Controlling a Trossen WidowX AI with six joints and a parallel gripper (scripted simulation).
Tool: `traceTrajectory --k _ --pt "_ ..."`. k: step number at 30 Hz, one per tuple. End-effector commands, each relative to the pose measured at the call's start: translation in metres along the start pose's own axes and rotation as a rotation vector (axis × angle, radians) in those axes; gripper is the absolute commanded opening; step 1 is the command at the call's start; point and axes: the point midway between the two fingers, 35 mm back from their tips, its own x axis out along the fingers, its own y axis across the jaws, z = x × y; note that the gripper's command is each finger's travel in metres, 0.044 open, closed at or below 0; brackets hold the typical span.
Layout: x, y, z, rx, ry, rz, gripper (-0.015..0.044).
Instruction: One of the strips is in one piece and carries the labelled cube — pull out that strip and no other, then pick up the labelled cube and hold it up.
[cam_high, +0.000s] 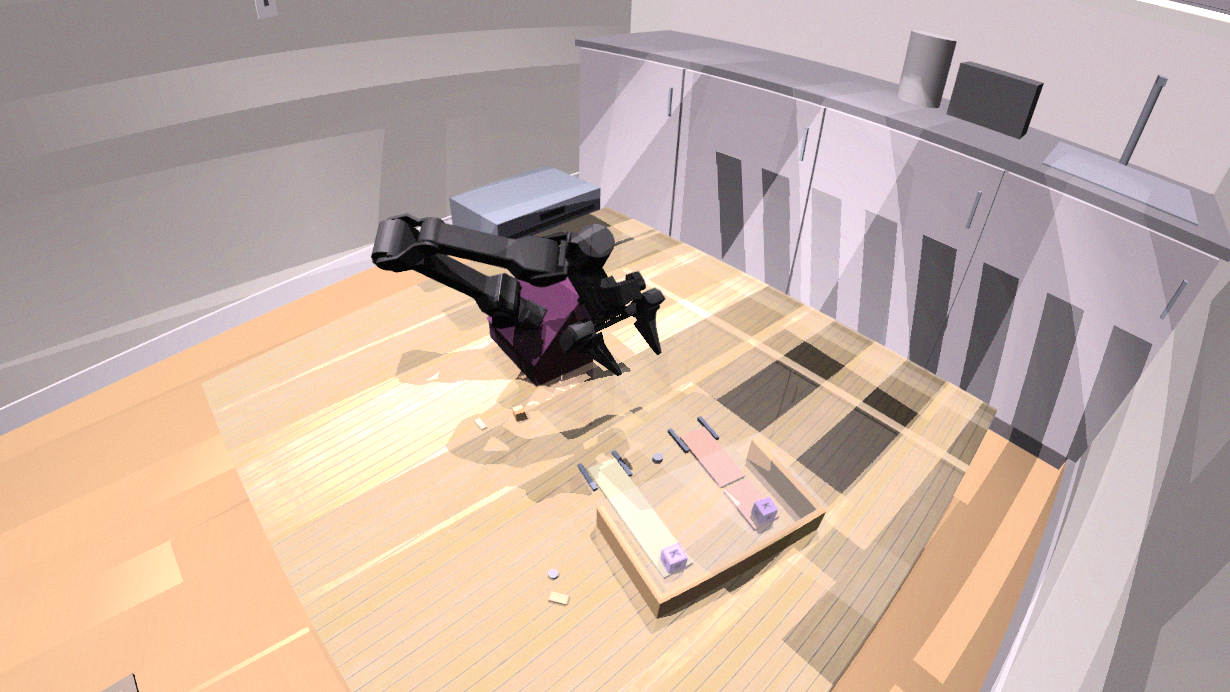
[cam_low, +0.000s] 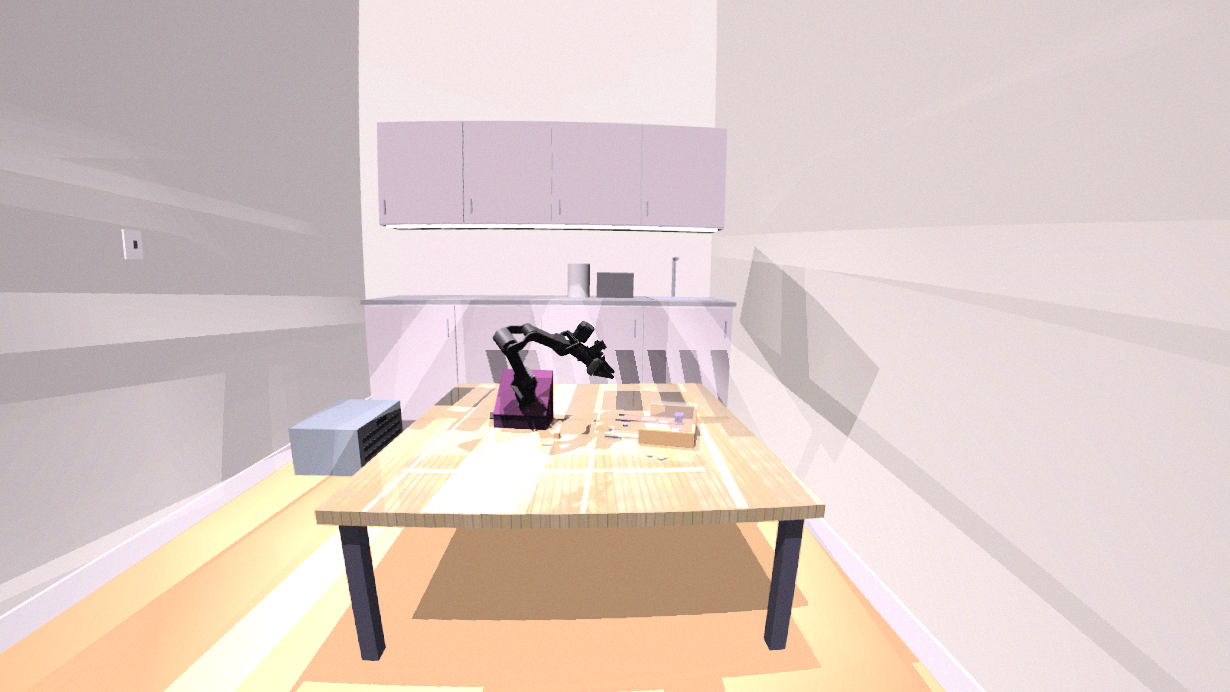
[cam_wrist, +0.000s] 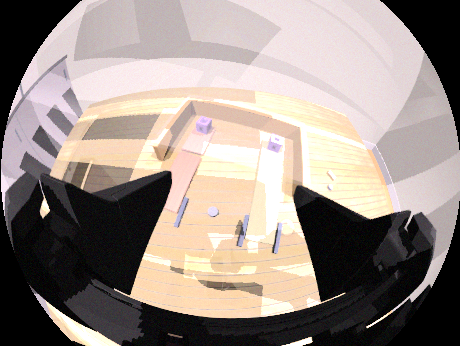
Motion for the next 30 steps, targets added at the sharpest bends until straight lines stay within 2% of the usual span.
traceTrajectory --k 1,5,8,15,20,25,30 --pt "0.001 -0.001 -0.004 -0.013 0.009 -0.009 0.0400" --pt "0.001 -0.001 -0.004 -0.013 0.009 -0.009 0.0400" --pt "0.014 -0.004 -0.004 -0.005 0.078 -0.011 0.0321" --pt "0.068 -0.030 -0.019 0.063 0.431 -0.034 0.0138" --pt "0.092 -0.049 -0.038 0.102 0.679 -0.057 0.0006" --pt "0.106 -0.072 -0.060 0.147 0.923 -0.094 0.0000" --pt "0.106 -0.077 -0.064 0.153 0.955 -0.100 0.0000"
